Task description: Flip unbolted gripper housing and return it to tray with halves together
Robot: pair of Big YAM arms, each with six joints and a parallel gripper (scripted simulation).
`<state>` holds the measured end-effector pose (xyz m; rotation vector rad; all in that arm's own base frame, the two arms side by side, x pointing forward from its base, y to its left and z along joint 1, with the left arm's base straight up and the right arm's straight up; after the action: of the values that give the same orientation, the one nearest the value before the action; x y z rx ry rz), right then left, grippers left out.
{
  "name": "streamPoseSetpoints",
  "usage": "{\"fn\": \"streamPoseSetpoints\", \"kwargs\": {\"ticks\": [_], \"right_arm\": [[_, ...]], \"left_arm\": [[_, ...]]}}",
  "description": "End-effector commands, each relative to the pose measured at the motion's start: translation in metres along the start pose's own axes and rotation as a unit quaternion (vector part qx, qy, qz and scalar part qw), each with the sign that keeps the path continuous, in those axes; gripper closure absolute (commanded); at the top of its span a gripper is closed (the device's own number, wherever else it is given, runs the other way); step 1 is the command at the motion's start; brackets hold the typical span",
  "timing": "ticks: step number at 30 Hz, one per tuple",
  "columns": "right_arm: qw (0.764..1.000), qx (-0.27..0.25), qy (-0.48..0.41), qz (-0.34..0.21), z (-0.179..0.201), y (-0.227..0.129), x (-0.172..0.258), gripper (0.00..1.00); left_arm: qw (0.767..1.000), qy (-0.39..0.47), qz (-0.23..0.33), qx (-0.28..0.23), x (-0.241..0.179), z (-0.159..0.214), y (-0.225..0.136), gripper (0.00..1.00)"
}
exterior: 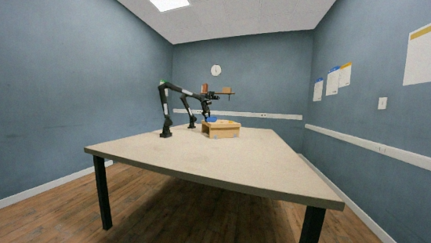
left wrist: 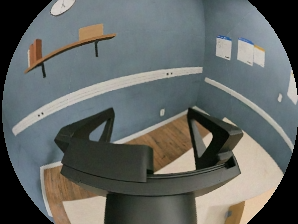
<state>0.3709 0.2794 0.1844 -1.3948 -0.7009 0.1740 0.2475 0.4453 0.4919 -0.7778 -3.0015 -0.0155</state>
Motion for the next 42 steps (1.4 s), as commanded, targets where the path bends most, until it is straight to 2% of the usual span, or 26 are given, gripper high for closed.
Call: {"fn": "streamPoseSetpoints", "kwargs": {"ticks": [1,3,10,15,18,33,36,39,42], "right_arm": [[1.000,-0.002,-0.001,-0.024,0.003,-0.009,0.003,0.53],[1.000,-0.005,-0.001,0.002,0.000,0.000,-0.006,0.53],[1.000,-0.003,-0.001,-0.016,0.003,-0.011,-0.007,0.53],[1.000,-0.004,-0.004,0.021,0.004,0.005,-0.021,0.53],[1.000,-0.002,-0.004,0.004,0.004,-0.011,-0.021,0.53],[1.000,-0.004,-0.005,0.015,0.004,-0.006,-0.030,0.53],[1.000,-0.001,-0.006,0.007,0.005,-0.015,-0.033,0.53],[1.000,-0.002,-0.006,0.017,0.005,-0.006,-0.033,0.53],[1.000,-0.001,-0.005,0.007,0.005,-0.016,-0.035,0.53]], "left_arm": [[1.000,-0.008,-0.001,-0.018,0.002,-0.017,0.001,0.00],[1.000,-0.008,-0.001,-0.018,0.002,-0.017,0.001,0.00],[1.000,-0.008,-0.001,-0.018,0.002,-0.017,0.001,0.00],[1.000,-0.008,-0.001,-0.018,0.002,-0.017,0.001,0.00],[1.000,-0.008,-0.001,-0.018,0.002,-0.017,0.001,0.00],[1.000,-0.008,-0.001,-0.018,0.002,-0.017,0.001,0.00],[1.000,-0.008,-0.001,-0.018,0.002,-0.017,0.001,0.00],[1.000,-0.008,-0.001,-0.018,0.002,-0.017,0.001,0.00],[1.000,-0.008,-0.001,-0.018,0.002,-0.017,0.001,0.00]]}}
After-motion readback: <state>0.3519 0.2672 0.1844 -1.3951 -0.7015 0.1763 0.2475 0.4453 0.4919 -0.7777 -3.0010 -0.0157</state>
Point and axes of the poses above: on each arm, the point where the finger pads meet when closed, its own y axis out along the fingers, its own x axis across the jaws, z = x × y, the point moved 1 cm from there along -y, back along the fingers, and after that the axes turned 2 degrees about y, right-handed, at the moved point
